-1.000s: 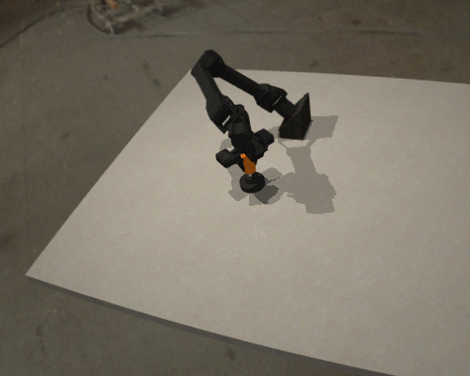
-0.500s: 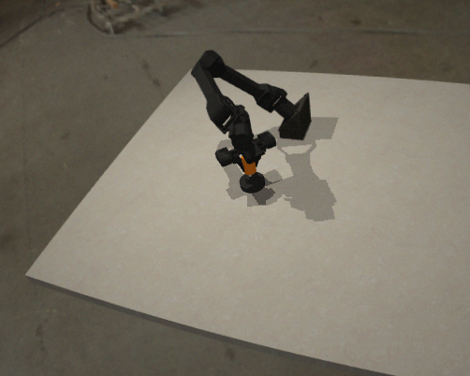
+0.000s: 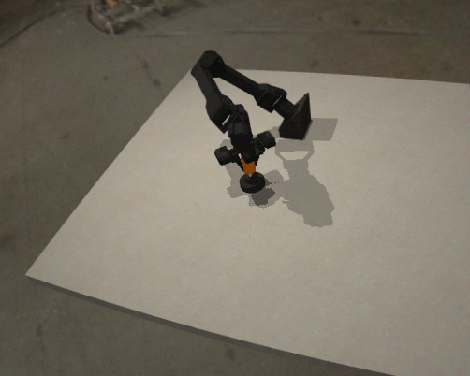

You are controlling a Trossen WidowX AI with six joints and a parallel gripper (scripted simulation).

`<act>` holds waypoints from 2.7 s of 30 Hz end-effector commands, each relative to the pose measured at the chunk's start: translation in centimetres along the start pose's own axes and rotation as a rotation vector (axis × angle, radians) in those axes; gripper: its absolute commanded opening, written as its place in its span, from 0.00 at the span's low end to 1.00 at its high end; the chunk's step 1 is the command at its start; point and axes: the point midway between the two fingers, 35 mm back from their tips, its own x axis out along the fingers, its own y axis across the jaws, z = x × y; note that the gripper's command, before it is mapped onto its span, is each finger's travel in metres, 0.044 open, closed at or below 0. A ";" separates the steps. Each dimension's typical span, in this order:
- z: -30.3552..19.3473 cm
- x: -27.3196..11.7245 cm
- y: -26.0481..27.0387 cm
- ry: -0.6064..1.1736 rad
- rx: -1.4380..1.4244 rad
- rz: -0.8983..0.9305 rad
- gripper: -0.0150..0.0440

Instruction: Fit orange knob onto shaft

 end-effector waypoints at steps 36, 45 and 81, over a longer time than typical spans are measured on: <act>0.3 -0.2 0.0 -0.005 0.385 -0.004 0.25; 0.2 0.2 0.0 -0.004 0.385 -0.004 0.25; 0.0 -0.2 -0.1 -0.005 0.594 -0.004 0.25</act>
